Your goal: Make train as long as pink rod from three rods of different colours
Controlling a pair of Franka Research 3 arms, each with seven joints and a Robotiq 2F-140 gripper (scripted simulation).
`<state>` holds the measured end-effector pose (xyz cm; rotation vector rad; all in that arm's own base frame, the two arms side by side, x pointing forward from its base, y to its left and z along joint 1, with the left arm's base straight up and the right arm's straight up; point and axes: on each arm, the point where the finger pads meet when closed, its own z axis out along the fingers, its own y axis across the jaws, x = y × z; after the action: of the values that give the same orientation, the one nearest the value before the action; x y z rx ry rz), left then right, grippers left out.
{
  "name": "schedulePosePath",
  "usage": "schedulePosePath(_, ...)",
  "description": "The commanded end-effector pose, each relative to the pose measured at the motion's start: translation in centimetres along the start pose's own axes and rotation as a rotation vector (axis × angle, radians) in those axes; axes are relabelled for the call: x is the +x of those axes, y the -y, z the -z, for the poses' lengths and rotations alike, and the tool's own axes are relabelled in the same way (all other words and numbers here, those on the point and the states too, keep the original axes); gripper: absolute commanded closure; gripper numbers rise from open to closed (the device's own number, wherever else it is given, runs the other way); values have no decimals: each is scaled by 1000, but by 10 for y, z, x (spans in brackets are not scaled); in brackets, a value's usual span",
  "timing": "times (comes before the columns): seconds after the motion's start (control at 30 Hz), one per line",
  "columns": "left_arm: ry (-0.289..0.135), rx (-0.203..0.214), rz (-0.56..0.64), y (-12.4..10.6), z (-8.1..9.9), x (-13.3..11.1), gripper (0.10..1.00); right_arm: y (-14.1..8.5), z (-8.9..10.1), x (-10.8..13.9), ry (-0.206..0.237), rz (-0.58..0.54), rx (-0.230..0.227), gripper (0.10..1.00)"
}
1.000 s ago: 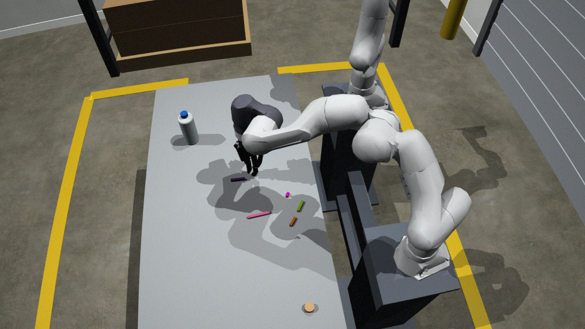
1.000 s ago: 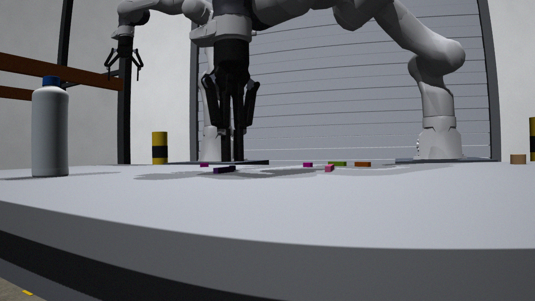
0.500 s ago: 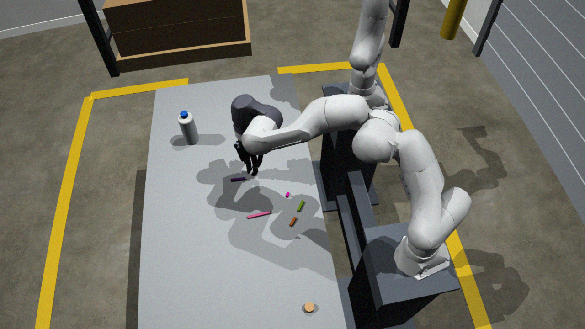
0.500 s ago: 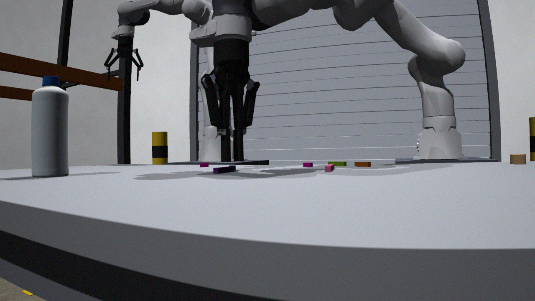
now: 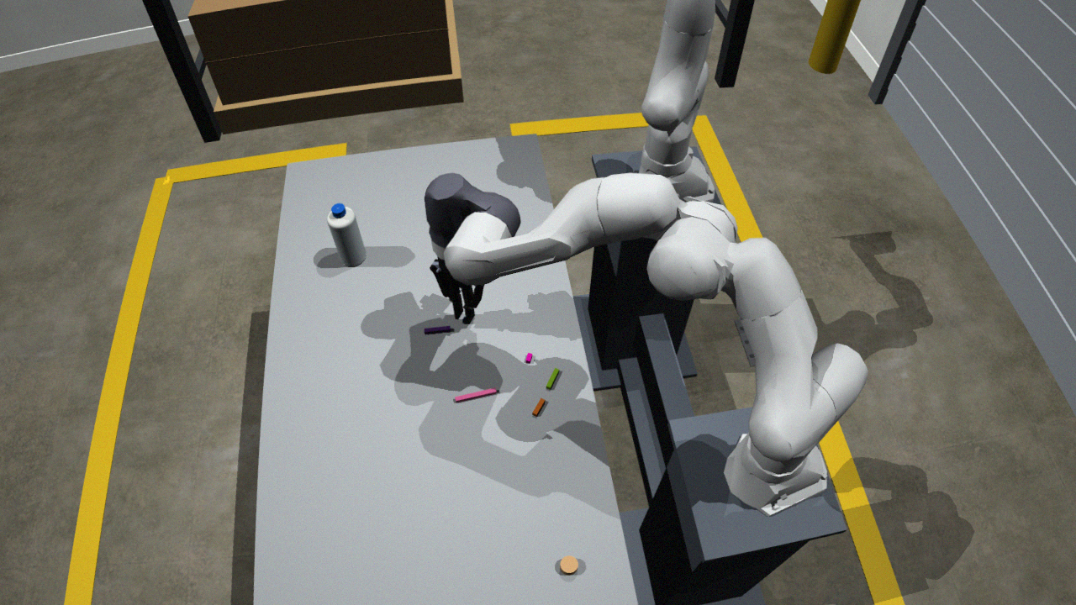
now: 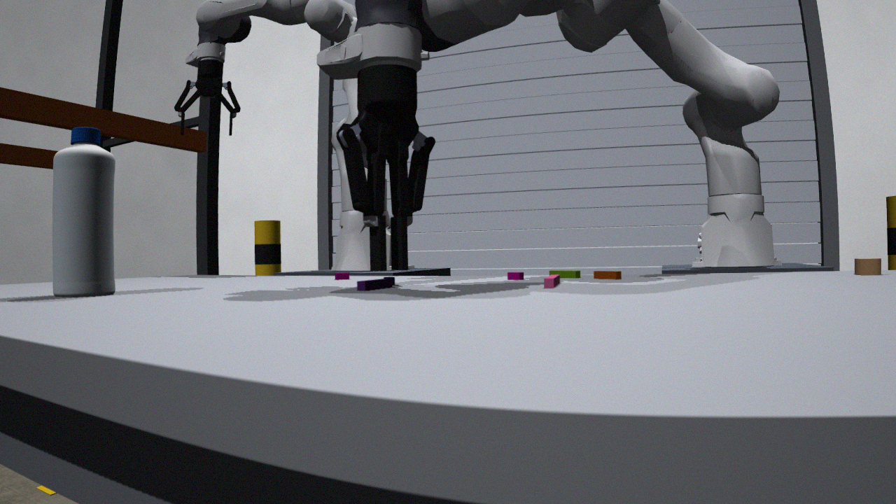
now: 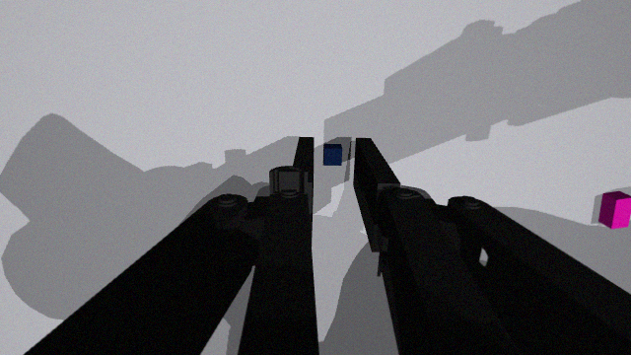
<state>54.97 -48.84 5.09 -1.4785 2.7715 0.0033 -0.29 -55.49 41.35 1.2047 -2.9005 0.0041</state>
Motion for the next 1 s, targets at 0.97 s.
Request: schedulePosePath(0.97,-1,2,-2,1,-7,0,867,0,-1,-1,2,-6,-2,98)
